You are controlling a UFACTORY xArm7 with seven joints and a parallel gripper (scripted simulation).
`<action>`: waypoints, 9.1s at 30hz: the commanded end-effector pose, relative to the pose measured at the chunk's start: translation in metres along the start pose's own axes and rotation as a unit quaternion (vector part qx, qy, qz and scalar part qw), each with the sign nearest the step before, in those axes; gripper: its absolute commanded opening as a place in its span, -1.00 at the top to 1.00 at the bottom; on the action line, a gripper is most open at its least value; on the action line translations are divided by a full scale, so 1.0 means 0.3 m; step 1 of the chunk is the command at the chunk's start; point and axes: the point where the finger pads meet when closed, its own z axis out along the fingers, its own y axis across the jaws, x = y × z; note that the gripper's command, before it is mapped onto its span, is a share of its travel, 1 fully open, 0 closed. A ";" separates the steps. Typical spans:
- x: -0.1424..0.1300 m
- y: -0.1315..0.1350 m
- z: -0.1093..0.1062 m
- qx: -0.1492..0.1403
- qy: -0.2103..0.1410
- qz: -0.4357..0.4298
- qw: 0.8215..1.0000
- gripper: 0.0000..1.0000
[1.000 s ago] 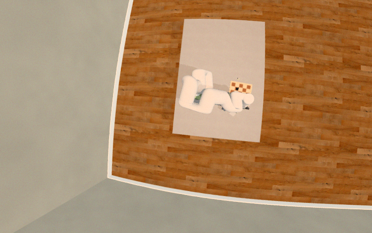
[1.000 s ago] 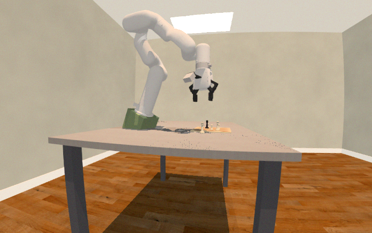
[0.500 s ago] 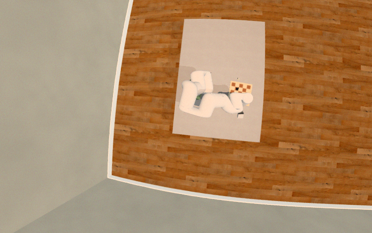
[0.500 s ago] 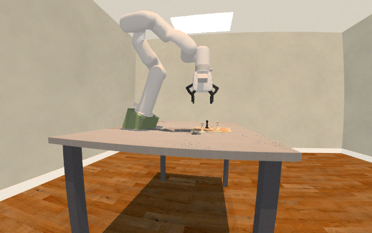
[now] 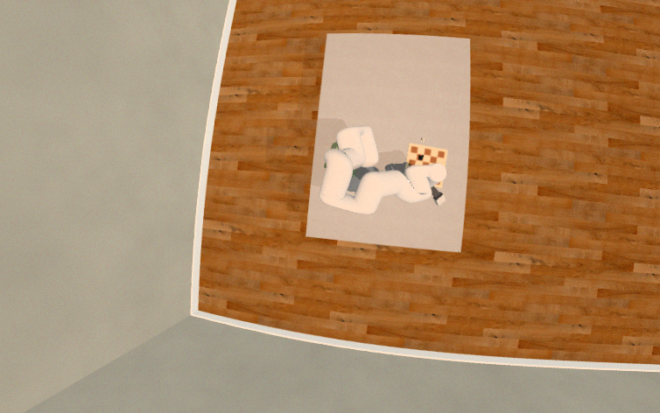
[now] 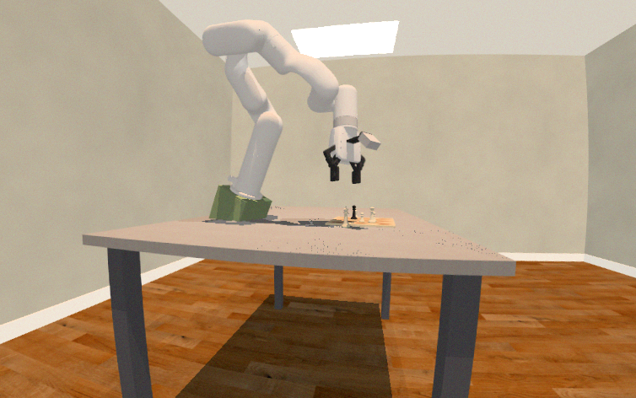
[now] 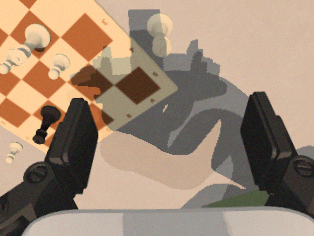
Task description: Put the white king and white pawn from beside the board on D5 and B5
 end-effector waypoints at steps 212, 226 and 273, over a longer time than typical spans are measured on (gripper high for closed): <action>-0.009 -0.014 0.265 0.035 -0.017 -0.513 0.858 0.16; -0.013 -0.016 0.323 0.035 -0.017 -0.513 0.858 0.16; -0.013 -0.016 0.324 0.035 -0.017 -0.513 0.858 1.00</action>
